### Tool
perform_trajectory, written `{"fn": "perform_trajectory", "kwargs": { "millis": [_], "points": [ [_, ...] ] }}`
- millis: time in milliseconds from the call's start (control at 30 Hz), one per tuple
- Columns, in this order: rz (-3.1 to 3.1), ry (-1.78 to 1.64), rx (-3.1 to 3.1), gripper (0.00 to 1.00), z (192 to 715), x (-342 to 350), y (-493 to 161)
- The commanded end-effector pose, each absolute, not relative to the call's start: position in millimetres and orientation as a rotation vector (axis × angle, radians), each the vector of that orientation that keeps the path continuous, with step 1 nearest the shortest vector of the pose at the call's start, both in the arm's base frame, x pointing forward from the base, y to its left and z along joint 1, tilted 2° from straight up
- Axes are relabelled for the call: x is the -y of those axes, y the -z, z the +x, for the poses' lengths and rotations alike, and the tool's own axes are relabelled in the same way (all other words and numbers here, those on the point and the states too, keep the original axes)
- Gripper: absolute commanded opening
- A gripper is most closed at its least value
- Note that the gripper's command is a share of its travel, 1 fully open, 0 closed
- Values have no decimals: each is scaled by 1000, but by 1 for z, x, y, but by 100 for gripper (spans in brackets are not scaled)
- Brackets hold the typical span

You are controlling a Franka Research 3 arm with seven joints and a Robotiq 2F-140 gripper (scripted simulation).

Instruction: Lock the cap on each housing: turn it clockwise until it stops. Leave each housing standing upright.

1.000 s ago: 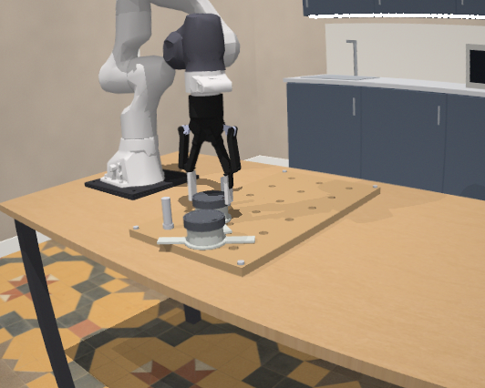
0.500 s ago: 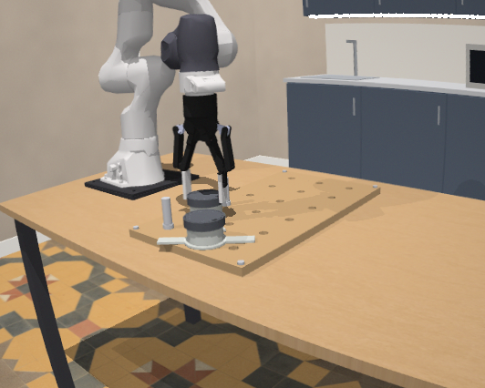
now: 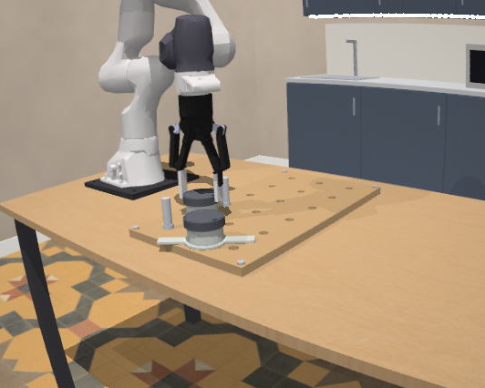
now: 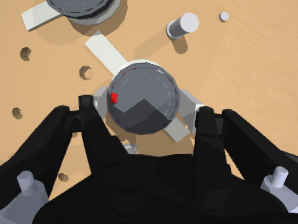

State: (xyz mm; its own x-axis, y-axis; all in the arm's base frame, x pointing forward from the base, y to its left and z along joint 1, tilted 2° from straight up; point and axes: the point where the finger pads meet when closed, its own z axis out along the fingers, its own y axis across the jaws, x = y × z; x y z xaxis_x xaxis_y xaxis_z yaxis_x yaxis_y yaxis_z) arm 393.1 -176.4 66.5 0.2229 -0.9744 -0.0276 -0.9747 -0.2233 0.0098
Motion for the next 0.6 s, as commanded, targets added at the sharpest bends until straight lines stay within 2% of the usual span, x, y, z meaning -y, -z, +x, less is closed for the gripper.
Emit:
{"fn": "perform_trajectory", "kwargs": {
  "millis": [0, 567],
  "points": [
    [-2468, -46, -1919, 10, 389, 175, -66],
    [-2468, -46, -1919, 10, 381, 174, -66]
  ]
}}
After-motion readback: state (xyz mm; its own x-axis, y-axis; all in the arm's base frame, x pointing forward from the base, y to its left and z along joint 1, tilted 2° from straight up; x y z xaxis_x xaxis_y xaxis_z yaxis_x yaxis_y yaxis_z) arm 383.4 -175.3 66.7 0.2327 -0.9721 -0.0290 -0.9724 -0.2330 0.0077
